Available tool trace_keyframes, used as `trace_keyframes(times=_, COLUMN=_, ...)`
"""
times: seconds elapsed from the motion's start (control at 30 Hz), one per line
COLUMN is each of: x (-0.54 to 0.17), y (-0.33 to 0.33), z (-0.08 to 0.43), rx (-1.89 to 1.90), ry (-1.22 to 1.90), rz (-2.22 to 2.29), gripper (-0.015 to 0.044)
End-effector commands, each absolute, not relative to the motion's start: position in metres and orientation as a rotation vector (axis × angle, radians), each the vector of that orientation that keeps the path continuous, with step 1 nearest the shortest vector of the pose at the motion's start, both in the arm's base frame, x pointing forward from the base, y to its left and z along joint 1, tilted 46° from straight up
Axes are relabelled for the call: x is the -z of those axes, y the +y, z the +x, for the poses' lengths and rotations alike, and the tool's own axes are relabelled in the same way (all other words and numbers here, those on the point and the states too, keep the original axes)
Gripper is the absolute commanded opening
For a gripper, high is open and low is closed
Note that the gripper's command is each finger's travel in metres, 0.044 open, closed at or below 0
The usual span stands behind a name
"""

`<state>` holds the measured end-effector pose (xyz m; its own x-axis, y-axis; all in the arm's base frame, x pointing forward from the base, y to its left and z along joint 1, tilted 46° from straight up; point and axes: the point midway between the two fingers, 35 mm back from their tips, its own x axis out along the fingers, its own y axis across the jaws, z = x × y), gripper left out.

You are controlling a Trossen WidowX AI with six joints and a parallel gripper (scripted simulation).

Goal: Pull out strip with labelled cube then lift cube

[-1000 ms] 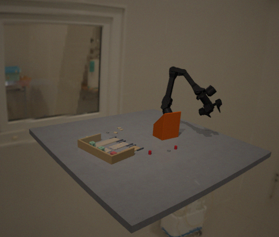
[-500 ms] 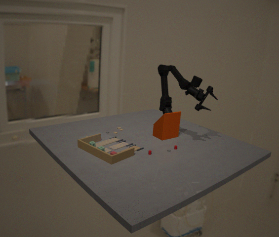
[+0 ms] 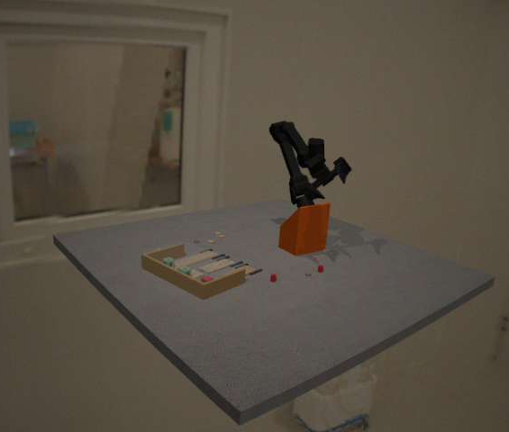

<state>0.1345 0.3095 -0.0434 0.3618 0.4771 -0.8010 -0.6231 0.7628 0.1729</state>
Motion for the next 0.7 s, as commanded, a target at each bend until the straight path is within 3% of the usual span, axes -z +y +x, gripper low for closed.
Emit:
trace_keyframes(times=0.0, x=0.029, y=0.266, z=0.199, rx=-0.552, ry=0.791, rz=-0.297, gripper=0.0400)
trace_keyframes(times=0.33, x=-0.019, y=0.140, z=0.294, rx=-0.083, ry=0.560, rz=-0.605, gripper=0.0400)
trace_keyframes(times=0.5, x=-0.042, y=0.069, z=0.309, rx=0.171, ry=0.550, rz=-0.762, gripper=0.0400)
trace_keyframes(times=0.67, x=-0.045, y=0.060, z=0.309, rx=0.205, ry=0.553, rz=-0.782, gripper=0.0400)
